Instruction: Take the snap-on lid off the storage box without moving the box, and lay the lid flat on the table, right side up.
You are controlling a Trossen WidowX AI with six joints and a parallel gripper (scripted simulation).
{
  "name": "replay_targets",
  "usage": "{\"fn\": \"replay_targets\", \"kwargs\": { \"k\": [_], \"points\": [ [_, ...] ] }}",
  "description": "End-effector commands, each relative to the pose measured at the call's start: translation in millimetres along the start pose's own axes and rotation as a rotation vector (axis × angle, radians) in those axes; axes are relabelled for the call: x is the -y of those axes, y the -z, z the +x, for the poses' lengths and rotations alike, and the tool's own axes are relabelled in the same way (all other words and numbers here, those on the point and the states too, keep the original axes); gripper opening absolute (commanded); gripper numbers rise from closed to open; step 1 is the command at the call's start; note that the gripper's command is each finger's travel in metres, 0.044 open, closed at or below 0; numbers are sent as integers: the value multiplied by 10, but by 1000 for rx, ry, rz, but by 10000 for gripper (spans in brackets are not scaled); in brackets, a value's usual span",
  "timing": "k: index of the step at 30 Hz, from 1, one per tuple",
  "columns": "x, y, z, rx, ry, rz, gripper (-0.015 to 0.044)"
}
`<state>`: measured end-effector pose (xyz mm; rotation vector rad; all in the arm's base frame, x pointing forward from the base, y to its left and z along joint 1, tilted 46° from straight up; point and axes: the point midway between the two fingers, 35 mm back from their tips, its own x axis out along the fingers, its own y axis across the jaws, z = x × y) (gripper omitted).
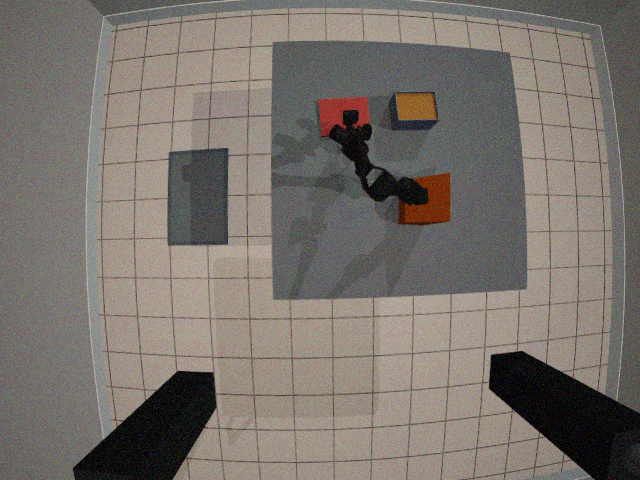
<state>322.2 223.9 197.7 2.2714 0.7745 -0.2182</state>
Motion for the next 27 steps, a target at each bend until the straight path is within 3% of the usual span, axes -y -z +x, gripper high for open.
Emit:
{"fn": "replay_targets", "kwargs": {
  "k": [1, 6, 27],
  "points": [
    [21, -3, -20, -2, 3, 0, 327],
    [87, -7, -96, -2, 4, 1, 440],
    [357, -9, -418, -1, 6, 3, 440]
  ]
}}
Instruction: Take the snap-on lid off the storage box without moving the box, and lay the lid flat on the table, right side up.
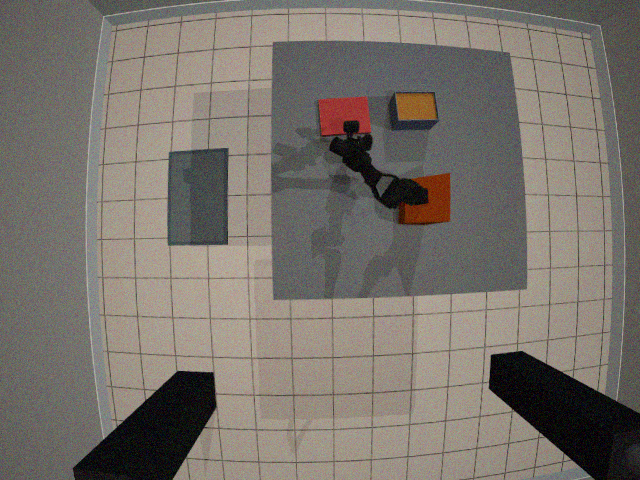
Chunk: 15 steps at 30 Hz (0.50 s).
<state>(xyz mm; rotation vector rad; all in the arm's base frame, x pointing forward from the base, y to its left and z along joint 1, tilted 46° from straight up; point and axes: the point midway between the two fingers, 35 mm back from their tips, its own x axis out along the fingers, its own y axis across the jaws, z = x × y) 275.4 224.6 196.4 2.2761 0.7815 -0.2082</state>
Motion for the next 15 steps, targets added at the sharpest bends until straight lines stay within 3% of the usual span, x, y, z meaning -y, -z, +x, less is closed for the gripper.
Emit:
{"fn": "replay_targets", "kwargs": {
  "k": [1, 15],
  "points": [
    [82, -35, -64, 10, 4, 1, 440],
    [61, 7, -230, 10, 5, 1, 440]
  ]
}}
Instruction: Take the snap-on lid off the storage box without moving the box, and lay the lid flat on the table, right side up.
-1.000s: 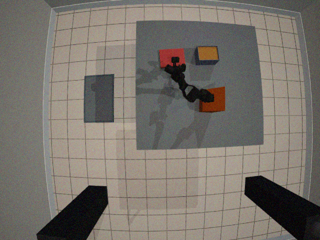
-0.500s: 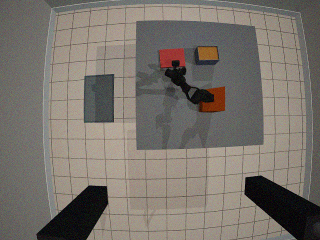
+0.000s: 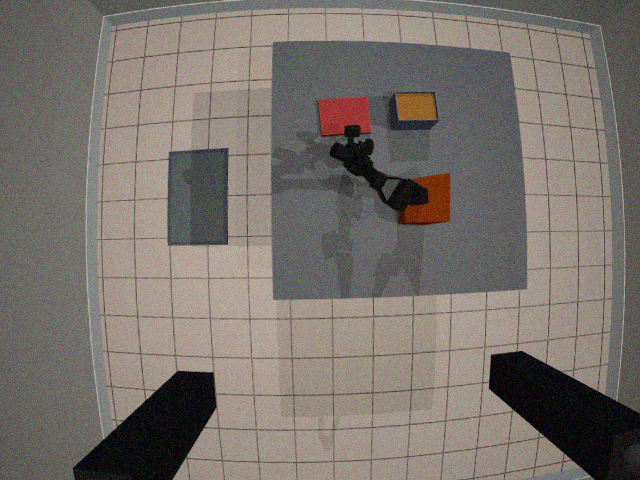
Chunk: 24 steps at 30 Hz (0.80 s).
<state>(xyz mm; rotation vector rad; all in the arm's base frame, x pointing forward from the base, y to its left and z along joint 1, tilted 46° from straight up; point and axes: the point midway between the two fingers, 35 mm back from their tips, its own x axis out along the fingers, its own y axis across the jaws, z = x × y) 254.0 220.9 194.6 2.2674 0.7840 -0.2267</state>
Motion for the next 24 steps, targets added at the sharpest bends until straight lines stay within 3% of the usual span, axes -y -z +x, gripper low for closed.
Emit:
{"fn": "replay_targets", "kwargs": {
  "k": [1, 24],
  "points": [
    [-64, 30, -65, -4, -4, 3, 440],
    [-291, 31, -467, -4, -4, 2, 440]
  ]
}}
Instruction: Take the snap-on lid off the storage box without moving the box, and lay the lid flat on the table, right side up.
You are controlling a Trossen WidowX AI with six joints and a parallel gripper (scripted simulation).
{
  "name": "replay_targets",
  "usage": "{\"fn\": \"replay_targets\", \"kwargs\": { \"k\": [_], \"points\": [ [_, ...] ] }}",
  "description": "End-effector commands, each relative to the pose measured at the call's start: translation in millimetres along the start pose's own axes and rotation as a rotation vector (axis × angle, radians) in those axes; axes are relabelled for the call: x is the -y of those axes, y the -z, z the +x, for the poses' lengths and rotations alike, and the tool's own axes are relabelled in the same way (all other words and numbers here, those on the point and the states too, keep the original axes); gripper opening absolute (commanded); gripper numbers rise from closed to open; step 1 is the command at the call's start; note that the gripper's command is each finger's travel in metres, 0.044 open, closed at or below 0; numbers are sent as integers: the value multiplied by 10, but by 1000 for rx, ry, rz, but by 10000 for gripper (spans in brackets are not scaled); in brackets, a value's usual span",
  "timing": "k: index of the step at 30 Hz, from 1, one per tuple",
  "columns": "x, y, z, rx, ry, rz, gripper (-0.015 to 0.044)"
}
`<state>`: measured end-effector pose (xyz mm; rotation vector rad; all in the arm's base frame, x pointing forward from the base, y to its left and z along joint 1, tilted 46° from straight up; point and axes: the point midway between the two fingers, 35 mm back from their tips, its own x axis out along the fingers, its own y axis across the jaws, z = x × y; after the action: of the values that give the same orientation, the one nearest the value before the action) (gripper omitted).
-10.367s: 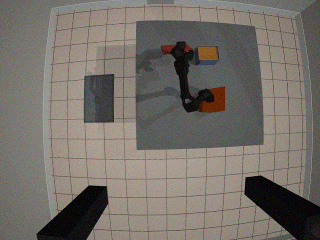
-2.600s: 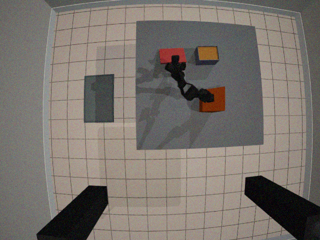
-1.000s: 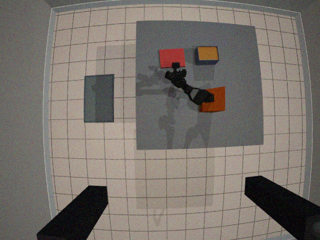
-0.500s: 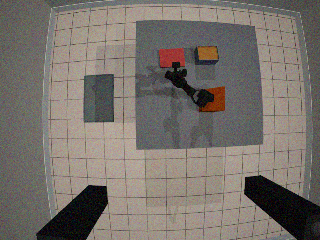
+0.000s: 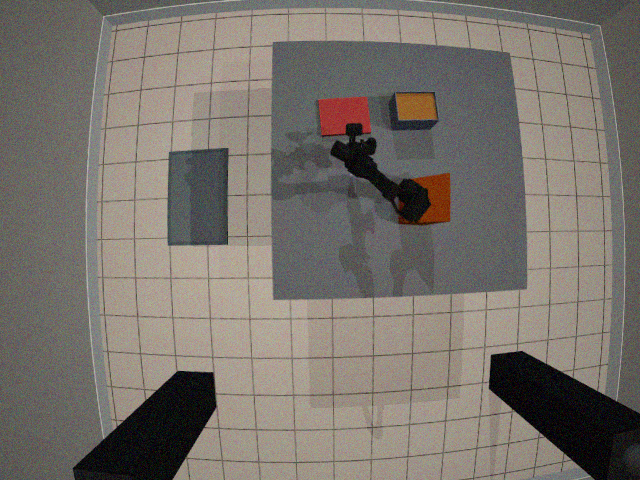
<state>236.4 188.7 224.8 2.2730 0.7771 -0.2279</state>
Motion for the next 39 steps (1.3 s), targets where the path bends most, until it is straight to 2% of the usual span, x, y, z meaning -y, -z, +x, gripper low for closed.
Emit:
{"fn": "replay_targets", "kwargs": {
  "k": [1, 14, 39],
  "points": [
    [-52, 19, -79, -5, 1, -2, 440],
    [-174, 20, -293, -5, 1, -3, 440],
    [-140, 2, -240, -5, 1, -3, 440]
  ]
}}
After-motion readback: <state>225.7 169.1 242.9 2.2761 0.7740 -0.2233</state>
